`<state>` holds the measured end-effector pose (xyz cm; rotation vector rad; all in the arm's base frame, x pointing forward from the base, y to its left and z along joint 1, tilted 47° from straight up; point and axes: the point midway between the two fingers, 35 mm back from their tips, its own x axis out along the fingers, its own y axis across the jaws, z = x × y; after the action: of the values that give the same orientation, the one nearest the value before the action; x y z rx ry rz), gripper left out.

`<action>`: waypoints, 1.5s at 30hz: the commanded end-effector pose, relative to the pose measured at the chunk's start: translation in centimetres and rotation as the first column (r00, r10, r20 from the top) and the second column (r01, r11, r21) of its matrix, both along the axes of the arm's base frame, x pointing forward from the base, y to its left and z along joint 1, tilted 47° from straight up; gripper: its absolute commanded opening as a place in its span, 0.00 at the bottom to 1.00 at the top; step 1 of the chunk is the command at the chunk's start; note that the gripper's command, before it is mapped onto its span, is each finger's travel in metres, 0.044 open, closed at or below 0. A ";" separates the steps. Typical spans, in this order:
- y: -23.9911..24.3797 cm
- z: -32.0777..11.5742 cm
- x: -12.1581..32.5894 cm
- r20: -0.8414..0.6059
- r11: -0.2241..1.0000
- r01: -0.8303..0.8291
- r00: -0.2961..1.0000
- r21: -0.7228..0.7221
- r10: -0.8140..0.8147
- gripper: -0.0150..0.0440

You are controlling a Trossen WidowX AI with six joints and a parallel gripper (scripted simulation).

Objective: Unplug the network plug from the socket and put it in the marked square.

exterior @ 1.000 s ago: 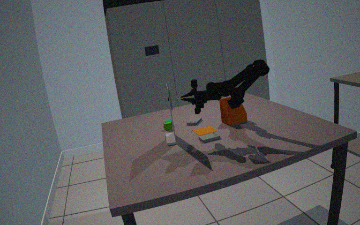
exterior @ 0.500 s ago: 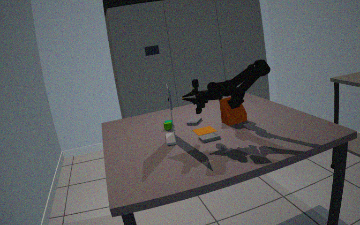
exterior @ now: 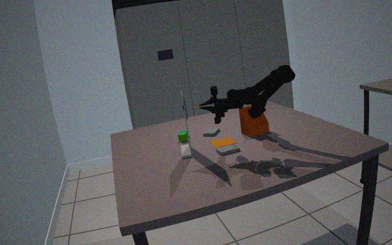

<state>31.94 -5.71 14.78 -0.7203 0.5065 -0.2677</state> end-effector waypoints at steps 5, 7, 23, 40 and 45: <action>0.1 0.1 -0.4 0.001 1.000 0.006 1.000 0.001 -0.006 0.25; 0.1 0.1 -0.5 0.001 1.000 0.006 1.000 0.001 -0.006 0.25; -2.8 2.9 -1.9 -0.002 1.000 0.004 1.000 0.000 -0.004 0.25; -3.5 1.1 -2.5 -0.162 0.989 -0.136 0.979 -0.050 0.127 0.25; -3.0 -1.2 -2.4 -0.269 0.966 -0.252 0.936 -0.060 0.227 0.25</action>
<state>29.50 -9.04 15.30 -0.8601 0.6145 -0.0646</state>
